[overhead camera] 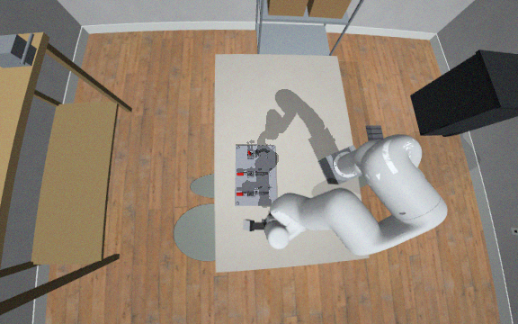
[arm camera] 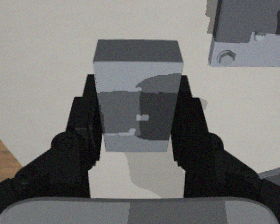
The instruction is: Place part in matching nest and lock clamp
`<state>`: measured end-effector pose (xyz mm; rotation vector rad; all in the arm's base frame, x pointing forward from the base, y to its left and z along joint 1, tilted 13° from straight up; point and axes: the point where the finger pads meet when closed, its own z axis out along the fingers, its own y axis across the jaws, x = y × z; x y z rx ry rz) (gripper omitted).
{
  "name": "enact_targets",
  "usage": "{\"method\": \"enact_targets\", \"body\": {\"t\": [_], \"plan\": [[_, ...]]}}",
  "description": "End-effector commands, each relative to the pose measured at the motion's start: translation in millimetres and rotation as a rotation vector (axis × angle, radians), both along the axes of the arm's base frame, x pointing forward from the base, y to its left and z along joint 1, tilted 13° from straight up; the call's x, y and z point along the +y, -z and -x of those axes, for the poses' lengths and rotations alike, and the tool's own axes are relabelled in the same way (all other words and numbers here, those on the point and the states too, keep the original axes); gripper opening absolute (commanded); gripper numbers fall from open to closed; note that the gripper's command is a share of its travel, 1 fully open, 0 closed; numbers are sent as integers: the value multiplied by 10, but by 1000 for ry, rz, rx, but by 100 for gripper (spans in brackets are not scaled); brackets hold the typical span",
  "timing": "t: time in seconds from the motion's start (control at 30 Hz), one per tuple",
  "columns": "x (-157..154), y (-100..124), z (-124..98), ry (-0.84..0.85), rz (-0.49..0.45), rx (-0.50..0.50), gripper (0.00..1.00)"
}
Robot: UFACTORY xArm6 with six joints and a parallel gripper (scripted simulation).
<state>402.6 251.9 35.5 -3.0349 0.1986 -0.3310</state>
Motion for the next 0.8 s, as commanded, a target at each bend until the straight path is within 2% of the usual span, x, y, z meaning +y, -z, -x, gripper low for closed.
{"method": "enact_targets", "body": {"t": [0.0, 0.27, 0.77], "plan": [[8, -15, -11, 0, -2, -3, 0], [8, -15, -11, -57, 11, -7, 0], [9, 1, -18, -57, 11, -7, 0]]}}
